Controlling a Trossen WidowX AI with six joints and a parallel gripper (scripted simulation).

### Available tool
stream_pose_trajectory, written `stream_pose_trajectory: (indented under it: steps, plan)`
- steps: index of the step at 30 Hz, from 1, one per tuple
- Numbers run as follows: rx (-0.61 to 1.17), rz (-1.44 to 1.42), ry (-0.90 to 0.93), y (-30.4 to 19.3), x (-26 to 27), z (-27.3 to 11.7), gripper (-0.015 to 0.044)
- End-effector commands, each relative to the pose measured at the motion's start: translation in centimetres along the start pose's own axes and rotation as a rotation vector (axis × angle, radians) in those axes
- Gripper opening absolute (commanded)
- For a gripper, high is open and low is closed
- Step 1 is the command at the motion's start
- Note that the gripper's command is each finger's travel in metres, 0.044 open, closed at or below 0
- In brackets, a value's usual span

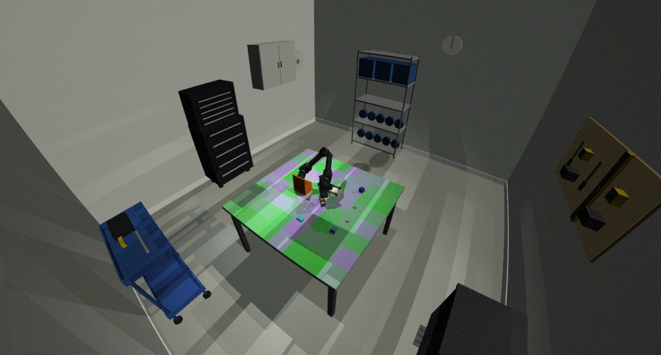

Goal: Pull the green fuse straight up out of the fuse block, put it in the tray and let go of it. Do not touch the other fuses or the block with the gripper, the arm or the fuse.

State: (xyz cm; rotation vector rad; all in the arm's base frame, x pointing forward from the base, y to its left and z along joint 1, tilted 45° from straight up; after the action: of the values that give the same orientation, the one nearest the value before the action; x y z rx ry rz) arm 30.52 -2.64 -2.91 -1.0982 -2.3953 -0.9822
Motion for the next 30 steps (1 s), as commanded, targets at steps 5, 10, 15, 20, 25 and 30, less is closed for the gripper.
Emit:
stream_pose_trajectory:
  steps: [5, 10, 15, 20, 25, 30]
  plan:
    - [0.013, -0.002, -0.011, 2.7, 2.2, -0.3, 0.0]
    - [0.016, -0.001, -0.018, 5.1, 4.5, -0.4, 0.0]
    - [0.017, -0.001, -0.02, 7.2, 7.1, -0.4, 0.0]
    - [0.014, -0.001, -0.019, 9.0, 9.9, -0.3, 0.0]
    - [0.009, -0.002, -0.013, 10.4, 12.9, -0.3, 0.0]
    - [0.002, -0.003, -0.001, 11.6, 16.0, -0.2, 0.0]
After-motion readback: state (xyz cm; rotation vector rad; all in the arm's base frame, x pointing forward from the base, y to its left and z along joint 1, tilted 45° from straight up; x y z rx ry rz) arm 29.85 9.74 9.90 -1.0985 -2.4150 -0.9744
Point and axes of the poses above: the point midway between the two fingers, 35 mm back from their tips, its own z axis out along the fingers, its own x axis across the jaws, y = z × x, the point moved 2 cm from there along -z, back along the fingers, and after that the axes turned 7 degrees about z, right-handed, at the moved point
